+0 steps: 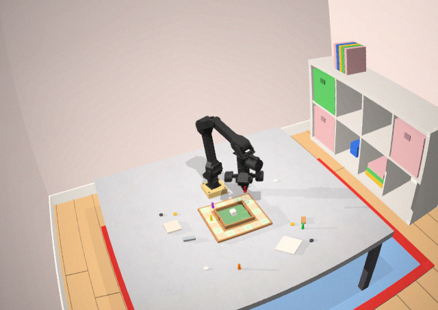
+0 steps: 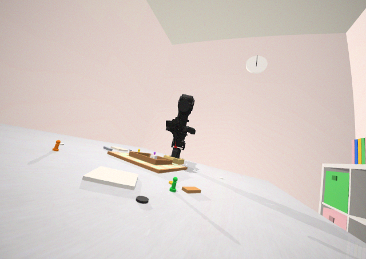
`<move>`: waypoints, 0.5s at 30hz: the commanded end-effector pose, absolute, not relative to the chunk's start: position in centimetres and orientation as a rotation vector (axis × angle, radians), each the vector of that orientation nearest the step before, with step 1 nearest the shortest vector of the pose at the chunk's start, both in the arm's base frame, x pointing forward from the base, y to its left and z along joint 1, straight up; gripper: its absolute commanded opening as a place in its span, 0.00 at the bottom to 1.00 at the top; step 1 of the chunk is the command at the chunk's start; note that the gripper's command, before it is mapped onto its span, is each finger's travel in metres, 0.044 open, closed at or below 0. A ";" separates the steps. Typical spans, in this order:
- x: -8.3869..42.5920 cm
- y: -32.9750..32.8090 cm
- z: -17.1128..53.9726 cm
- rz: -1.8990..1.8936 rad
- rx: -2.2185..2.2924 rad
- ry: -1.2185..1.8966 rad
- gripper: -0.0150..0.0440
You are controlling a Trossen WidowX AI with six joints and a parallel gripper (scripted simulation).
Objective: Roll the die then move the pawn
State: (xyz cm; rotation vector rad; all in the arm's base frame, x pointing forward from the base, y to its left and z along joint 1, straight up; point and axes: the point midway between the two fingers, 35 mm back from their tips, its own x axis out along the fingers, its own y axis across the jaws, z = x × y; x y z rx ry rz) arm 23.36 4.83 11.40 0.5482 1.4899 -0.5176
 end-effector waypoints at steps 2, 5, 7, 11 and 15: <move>21.7 4.6 10.5 -0.526 0.552 1.487 0.25; 20.7 4.5 9.9 -0.528 0.553 1.487 0.25; 20.0 4.4 9.4 -0.529 0.553 1.487 0.25; 18.6 4.3 8.5 -0.531 0.555 1.488 0.25; 17.4 4.1 7.6 -0.534 0.556 1.488 0.25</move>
